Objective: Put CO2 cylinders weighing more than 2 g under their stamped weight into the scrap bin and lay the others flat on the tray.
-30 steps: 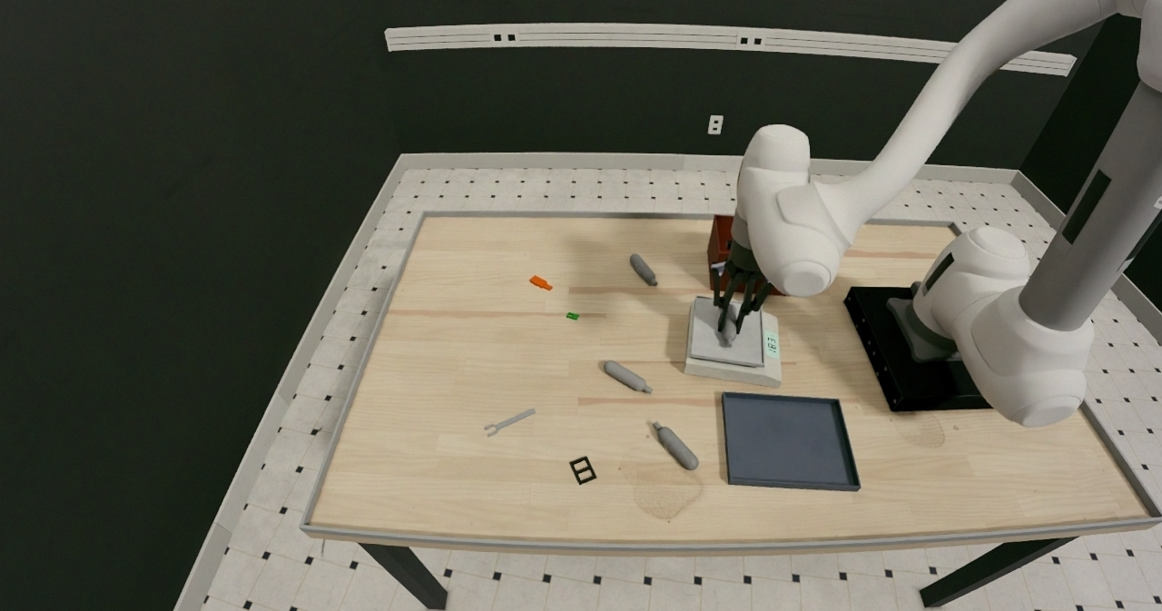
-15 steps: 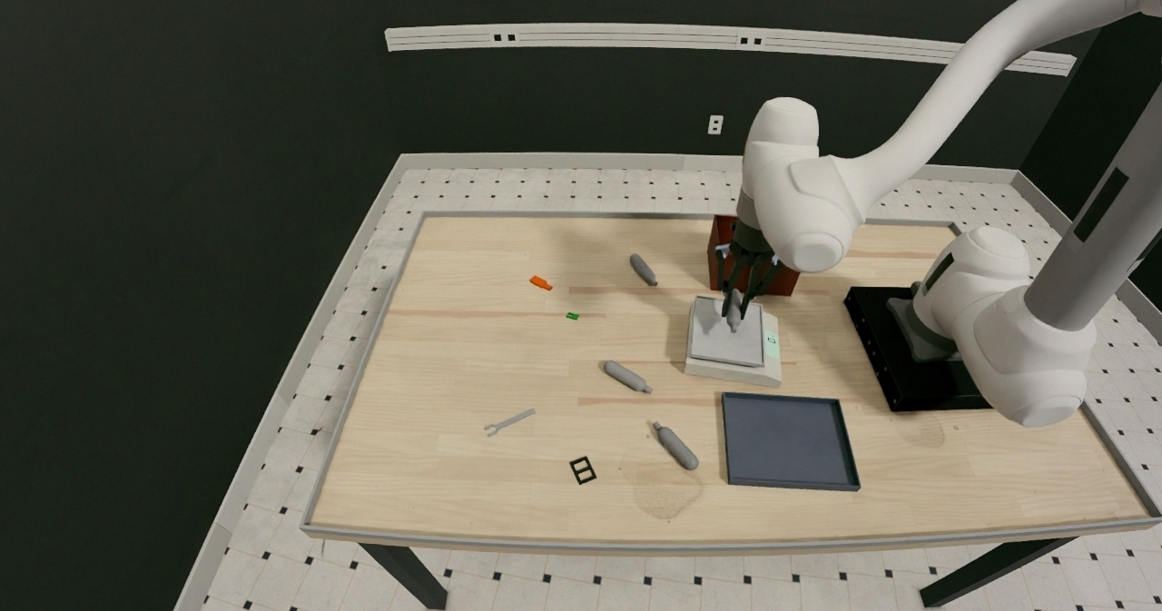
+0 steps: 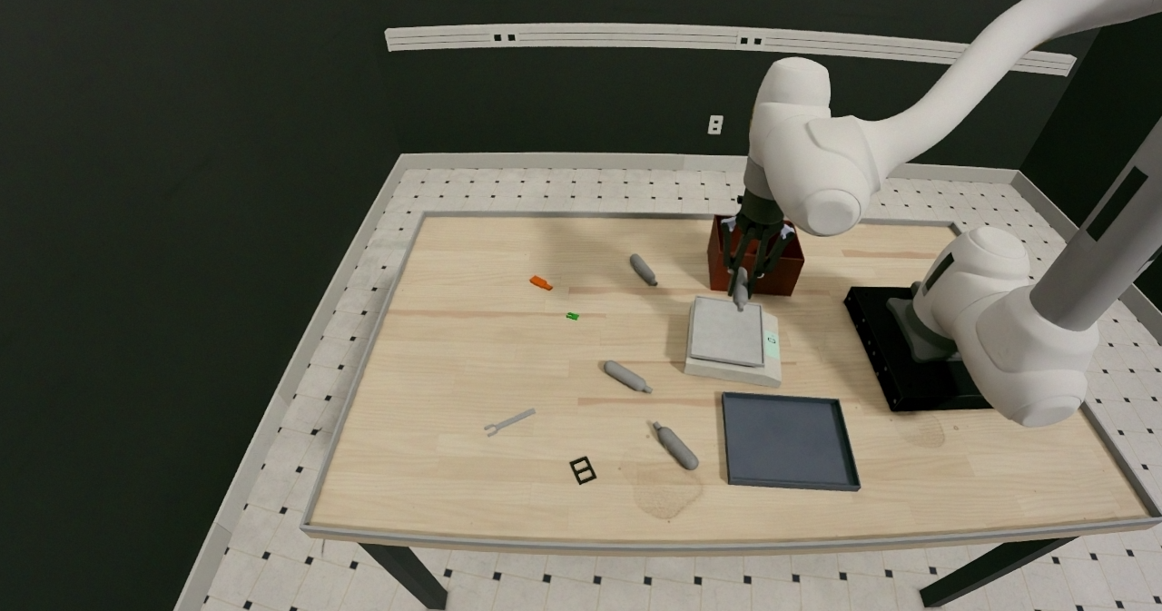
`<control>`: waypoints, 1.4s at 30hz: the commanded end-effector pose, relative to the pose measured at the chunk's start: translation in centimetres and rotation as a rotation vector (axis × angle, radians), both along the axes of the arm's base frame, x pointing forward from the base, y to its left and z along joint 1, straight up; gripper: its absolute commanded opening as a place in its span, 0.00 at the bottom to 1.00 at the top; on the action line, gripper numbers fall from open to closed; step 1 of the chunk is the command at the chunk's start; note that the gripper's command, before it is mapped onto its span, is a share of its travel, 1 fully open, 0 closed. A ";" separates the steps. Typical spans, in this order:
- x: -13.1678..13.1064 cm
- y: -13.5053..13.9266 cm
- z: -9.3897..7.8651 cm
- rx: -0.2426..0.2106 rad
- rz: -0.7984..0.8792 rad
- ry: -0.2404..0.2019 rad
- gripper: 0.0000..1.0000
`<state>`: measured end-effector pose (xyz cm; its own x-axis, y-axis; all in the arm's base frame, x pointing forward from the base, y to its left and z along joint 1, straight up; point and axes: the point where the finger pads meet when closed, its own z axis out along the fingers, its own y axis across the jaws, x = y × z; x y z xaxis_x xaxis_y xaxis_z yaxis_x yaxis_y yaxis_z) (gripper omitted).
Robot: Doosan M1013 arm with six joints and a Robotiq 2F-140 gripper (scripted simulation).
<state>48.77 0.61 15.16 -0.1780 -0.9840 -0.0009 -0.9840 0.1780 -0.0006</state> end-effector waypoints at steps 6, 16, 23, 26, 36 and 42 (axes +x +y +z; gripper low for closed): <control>0.0 0.0 0.2 0.000 0.000 -0.001 0.10; -2.2 -9.4 0.2 0.000 0.000 -0.001 0.10; -5.8 -16.4 0.2 0.000 0.000 -0.001 0.10; -7.7 -19.4 0.1 0.000 0.000 -0.001 0.10; -10.5 -24.5 0.1 0.000 0.000 -0.001 0.10; -10.5 -24.5 -0.2 0.000 0.000 -0.001 0.10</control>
